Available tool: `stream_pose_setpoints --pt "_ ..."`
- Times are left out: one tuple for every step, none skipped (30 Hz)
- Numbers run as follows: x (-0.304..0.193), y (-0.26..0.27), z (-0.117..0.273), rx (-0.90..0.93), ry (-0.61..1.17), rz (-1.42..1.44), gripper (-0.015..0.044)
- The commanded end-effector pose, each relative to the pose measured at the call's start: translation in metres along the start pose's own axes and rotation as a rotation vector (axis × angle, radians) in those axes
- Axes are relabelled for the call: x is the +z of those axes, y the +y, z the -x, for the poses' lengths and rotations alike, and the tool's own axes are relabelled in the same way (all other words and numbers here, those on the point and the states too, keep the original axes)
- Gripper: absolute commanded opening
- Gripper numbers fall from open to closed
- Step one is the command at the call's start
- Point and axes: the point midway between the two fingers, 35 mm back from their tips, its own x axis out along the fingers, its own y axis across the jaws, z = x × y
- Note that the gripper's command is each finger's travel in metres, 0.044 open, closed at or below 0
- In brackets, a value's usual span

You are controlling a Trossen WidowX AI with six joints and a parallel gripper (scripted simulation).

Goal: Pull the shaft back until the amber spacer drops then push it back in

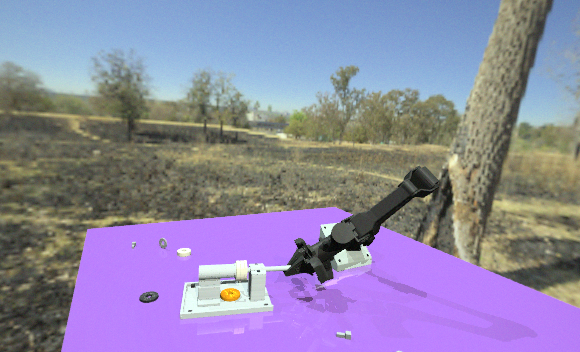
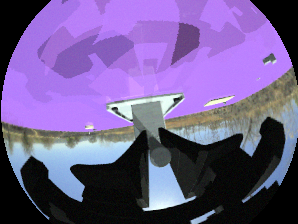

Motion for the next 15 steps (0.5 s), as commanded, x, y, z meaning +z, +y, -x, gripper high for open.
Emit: stream_pose_setpoints --pt "-0.0015 0.0000 -0.0018 0.001 0.003 0.003 0.0000" --pt "-0.0017 0.0000 -0.0021 0.001 0.003 0.003 0.0000" --pt "-0.0019 0.0000 -0.0025 0.001 0.003 0.003 0.0000" --pt "-0.0021 0.0000 -0.0028 0.001 0.003 0.003 0.0000" --pt "-0.0023 0.0000 -0.0032 0.001 0.003 0.003 0.0000" --pt "-0.0025 0.0000 -0.0035 0.001 0.003 0.003 0.0000" --pt "-0.0027 0.0000 -0.0038 0.001 0.003 0.003 0.0000" --pt "-0.0029 0.0000 -0.0042 0.001 0.003 0.003 0.0000" --pt "-0.0031 0.0000 -0.0045 0.001 0.003 0.003 0.0000" --pt "-0.0033 0.0000 -0.0049 0.001 0.003 0.003 0.0000" --pt "-0.0034 0.0000 -0.0052 0.001 0.003 0.003 0.0000" --pt "-0.0036 0.0000 -0.0056 0.001 0.003 0.003 0.0000" --pt "-0.0038 0.0000 -0.0059 0.001 0.003 0.003 0.0000" --pt "-0.0040 0.0000 -0.0062 0.001 0.003 0.003 0.0000" --pt "-0.0042 0.0000 -0.0066 0.001 0.003 0.003 0.0000"
